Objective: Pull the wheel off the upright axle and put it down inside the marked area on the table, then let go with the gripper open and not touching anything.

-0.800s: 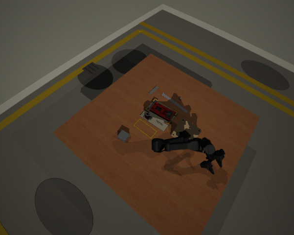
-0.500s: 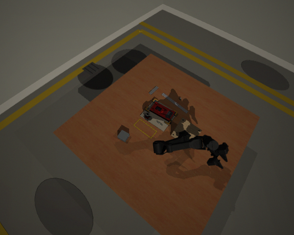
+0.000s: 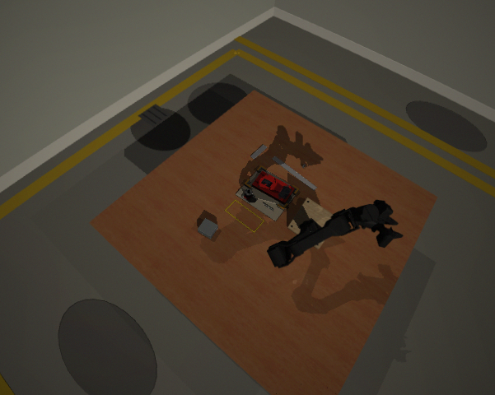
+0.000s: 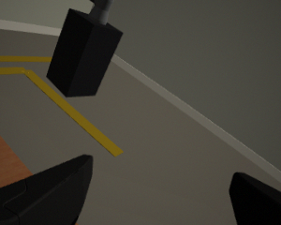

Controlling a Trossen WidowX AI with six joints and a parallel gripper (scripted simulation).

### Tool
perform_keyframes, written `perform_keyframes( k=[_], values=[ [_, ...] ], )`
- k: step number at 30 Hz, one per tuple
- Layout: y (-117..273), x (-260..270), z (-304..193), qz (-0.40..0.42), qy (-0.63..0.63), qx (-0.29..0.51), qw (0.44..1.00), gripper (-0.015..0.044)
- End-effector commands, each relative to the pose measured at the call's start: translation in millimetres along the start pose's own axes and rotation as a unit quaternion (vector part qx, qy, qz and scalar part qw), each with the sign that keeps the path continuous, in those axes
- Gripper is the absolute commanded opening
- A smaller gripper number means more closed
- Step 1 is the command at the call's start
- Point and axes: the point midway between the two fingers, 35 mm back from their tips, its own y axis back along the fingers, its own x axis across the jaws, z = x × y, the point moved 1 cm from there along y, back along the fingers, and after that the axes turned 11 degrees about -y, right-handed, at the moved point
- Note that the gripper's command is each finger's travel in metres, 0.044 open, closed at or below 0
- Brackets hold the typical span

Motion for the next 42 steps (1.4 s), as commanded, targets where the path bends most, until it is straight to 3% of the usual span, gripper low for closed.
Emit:
perform_keyframes(
  k=[1,18,31,42],
  values=[
    [15.0,41.9,24.2,0.084,0.043,-0.033,0.995,0.0300],
    [129.8,196.2,52.7,0.364,0.228,-0.108,0.897,0.0300],
    [259.2,274.5,11.0,0.537,0.398,-0.119,0.734,0.0300],
    [368.2,296.3,-62.3,0.633,0.523,-0.072,0.566,0.0300]
  ],
)
